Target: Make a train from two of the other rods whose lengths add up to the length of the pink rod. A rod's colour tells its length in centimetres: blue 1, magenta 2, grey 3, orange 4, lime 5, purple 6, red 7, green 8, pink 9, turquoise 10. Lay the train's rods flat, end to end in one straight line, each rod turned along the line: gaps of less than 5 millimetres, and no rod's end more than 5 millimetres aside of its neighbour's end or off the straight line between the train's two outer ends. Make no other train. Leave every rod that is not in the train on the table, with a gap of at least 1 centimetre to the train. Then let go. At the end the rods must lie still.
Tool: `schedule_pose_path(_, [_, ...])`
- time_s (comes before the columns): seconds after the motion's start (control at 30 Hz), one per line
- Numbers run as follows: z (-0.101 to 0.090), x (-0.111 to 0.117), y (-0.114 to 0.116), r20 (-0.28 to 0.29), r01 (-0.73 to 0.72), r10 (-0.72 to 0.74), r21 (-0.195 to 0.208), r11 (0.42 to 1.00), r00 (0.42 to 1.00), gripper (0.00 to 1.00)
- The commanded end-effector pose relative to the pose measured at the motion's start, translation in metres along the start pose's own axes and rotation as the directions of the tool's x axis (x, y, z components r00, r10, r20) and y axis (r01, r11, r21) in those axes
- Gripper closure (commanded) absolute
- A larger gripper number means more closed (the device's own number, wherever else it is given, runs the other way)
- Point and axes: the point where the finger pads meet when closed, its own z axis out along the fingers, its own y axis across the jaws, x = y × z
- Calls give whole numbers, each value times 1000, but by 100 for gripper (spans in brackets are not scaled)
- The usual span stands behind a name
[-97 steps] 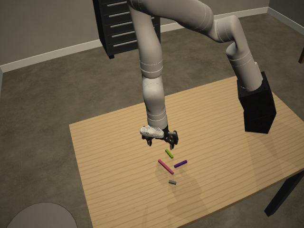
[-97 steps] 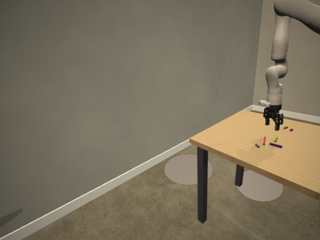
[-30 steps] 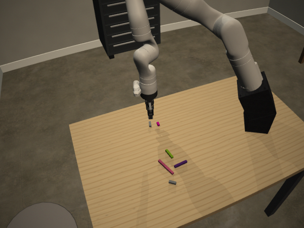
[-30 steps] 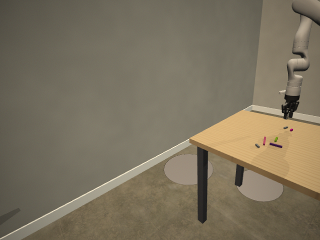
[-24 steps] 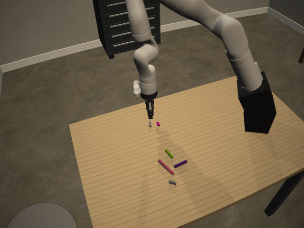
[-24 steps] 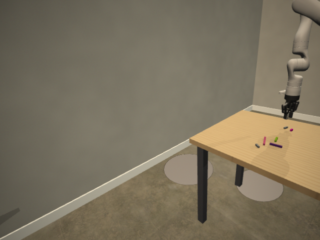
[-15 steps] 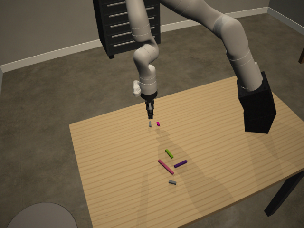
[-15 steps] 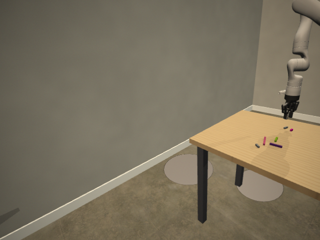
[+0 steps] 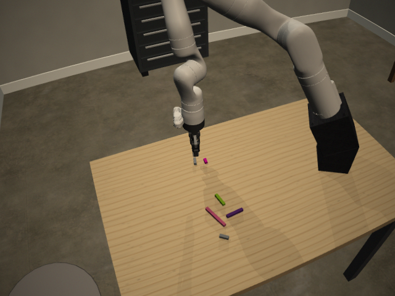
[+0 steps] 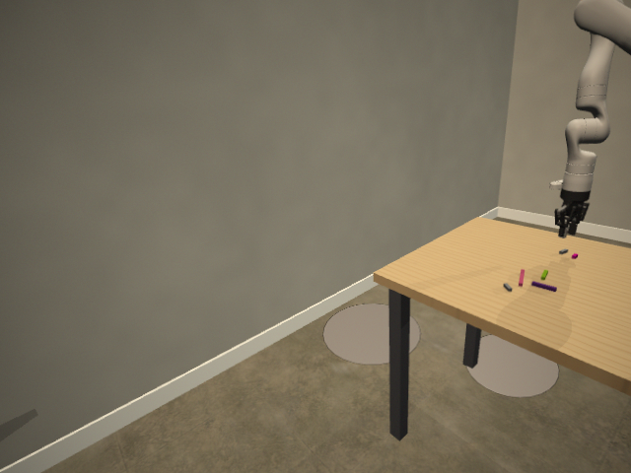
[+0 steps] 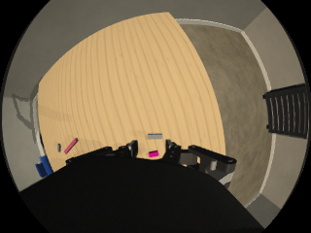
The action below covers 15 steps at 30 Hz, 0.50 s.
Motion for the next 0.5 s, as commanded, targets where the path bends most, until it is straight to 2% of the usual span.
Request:
schedule_pose_path(0.0, [6, 1, 3, -2, -5, 5, -4, 1000, 1000, 54])
schedule_pose_path(0.47, [25, 2, 4, -3, -5, 5, -4, 1000, 1000, 54])
